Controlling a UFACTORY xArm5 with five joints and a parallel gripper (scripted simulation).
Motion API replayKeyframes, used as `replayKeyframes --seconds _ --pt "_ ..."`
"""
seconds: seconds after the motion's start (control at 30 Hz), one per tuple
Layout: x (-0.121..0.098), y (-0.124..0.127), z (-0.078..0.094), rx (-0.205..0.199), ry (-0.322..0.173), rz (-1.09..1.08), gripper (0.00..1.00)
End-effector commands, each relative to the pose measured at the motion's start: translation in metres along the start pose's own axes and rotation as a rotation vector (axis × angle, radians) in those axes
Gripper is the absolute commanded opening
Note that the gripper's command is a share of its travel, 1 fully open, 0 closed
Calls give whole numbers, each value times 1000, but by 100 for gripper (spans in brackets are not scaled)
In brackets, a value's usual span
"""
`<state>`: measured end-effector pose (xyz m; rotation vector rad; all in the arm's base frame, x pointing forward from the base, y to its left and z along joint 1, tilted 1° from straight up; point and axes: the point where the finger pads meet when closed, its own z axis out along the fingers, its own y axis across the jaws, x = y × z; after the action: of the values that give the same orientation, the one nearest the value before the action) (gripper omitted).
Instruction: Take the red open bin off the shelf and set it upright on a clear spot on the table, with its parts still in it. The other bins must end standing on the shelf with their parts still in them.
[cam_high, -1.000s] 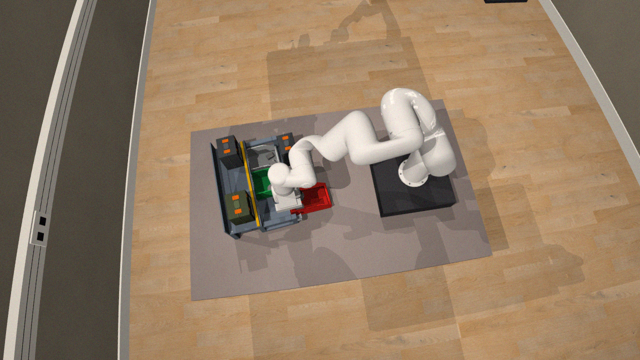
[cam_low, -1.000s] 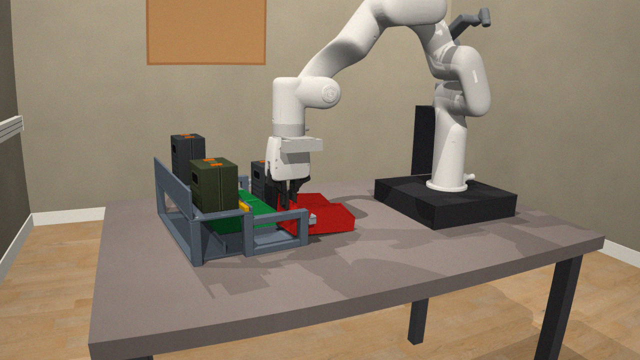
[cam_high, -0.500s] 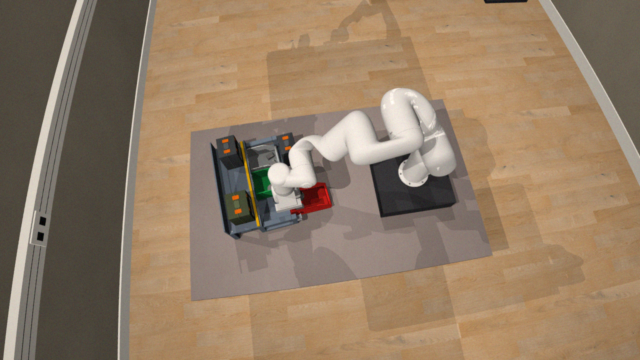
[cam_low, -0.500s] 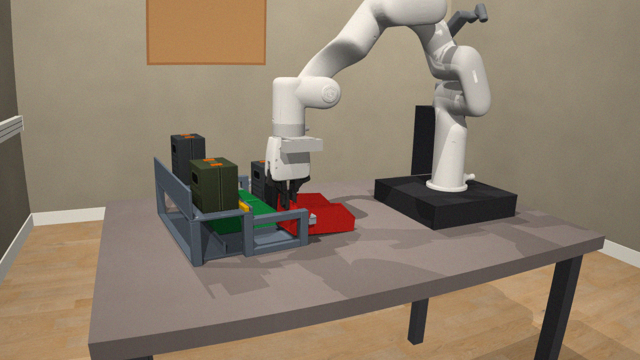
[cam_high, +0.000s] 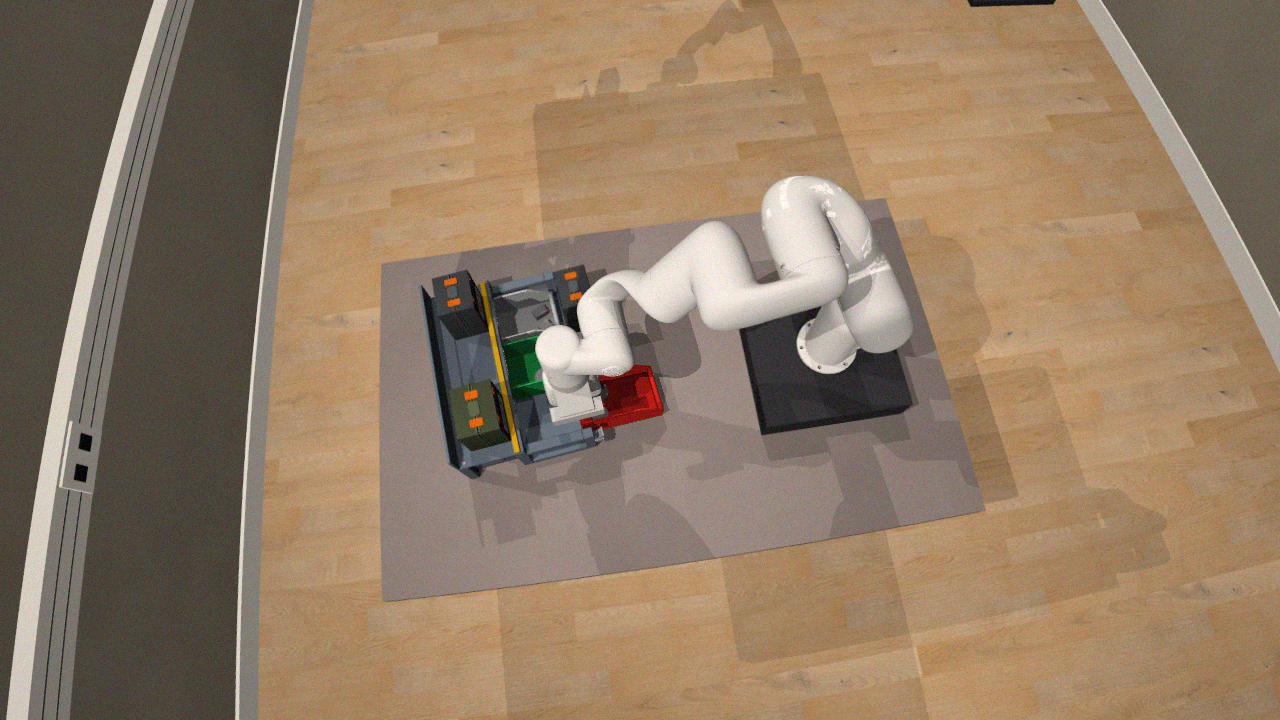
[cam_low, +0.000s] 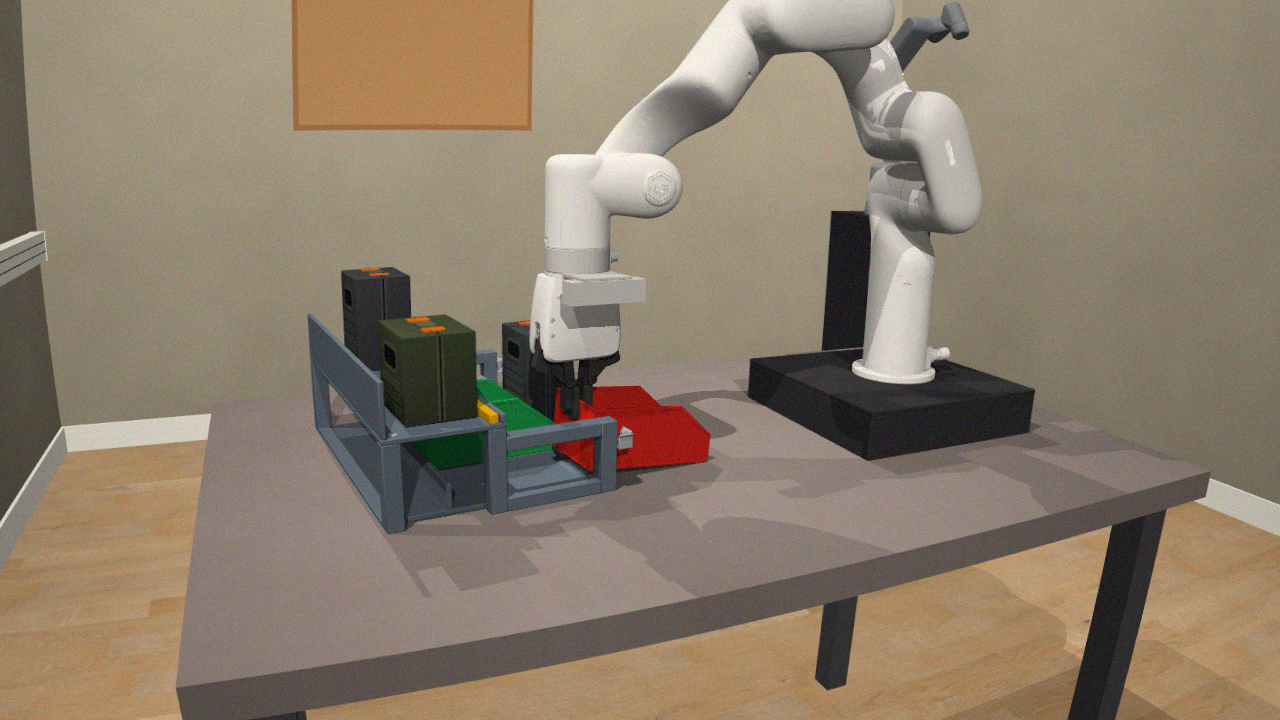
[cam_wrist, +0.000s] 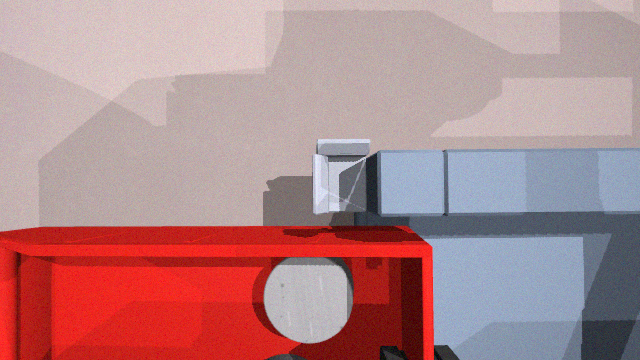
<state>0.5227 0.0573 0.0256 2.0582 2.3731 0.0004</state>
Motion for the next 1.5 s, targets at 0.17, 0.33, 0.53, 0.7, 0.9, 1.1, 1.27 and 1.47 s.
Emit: replayKeyframes --seconds 0.17,0.33,0.53,0.7,0.9,1.1,1.27,1.47 --pt "0 2 -2 -5 0 0 9" --pt "0 2 -2 -5 0 0 8" --pt "0 2 -2 -5 0 0 7" --pt "0 2 -2 -5 0 0 7" --pt "0 2 -2 -5 0 0 6" --pt "0 2 -2 -5 0 0 6" --pt "0 2 -2 -5 0 0 5" --pt "0 1 -1 -4 0 0 4"
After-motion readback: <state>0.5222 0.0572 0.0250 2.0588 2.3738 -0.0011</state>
